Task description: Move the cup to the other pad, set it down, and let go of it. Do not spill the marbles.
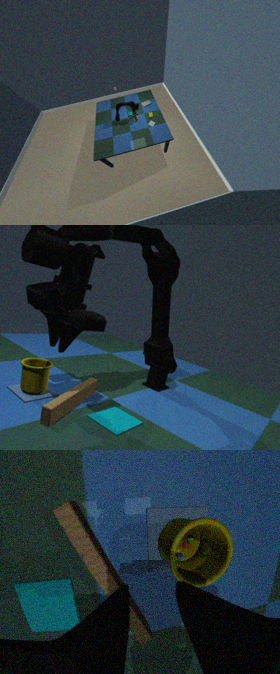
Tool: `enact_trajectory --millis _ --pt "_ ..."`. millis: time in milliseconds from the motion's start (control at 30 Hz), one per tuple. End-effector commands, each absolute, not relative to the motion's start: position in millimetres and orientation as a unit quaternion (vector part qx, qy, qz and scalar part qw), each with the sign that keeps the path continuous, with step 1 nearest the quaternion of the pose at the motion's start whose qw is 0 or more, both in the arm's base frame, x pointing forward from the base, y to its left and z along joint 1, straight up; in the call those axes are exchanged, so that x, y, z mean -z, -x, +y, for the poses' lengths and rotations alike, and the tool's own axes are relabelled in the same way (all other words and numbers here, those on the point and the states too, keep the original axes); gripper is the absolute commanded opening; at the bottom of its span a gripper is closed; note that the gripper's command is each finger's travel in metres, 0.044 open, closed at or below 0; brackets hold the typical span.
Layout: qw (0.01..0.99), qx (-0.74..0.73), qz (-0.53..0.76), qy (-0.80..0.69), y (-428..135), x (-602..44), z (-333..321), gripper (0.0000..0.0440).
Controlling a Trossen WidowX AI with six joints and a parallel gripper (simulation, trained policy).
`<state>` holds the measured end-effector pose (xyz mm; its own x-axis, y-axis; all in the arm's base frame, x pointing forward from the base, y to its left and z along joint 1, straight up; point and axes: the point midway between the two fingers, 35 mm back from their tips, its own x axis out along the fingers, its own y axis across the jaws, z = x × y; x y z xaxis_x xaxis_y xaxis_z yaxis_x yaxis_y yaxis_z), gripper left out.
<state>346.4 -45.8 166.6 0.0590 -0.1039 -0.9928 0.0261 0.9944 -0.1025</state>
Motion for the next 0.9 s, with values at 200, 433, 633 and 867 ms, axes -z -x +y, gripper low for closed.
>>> enact_trajectory --millis 200,433,633,867 --pt "0.707 0.037 0.705 0.044 -344.5 -140.3 -65.7 0.0159" --pt "0.694 0.025 0.718 0.054 -342.6 -117.8 -77.3 0.0173" --pt "0.683 0.009 0.728 0.064 -340.7 -95.3 -83.7 0.0182" --pt "0.671 -0.026 0.736 0.083 -338.2 -68.1 -85.6 0.0189"
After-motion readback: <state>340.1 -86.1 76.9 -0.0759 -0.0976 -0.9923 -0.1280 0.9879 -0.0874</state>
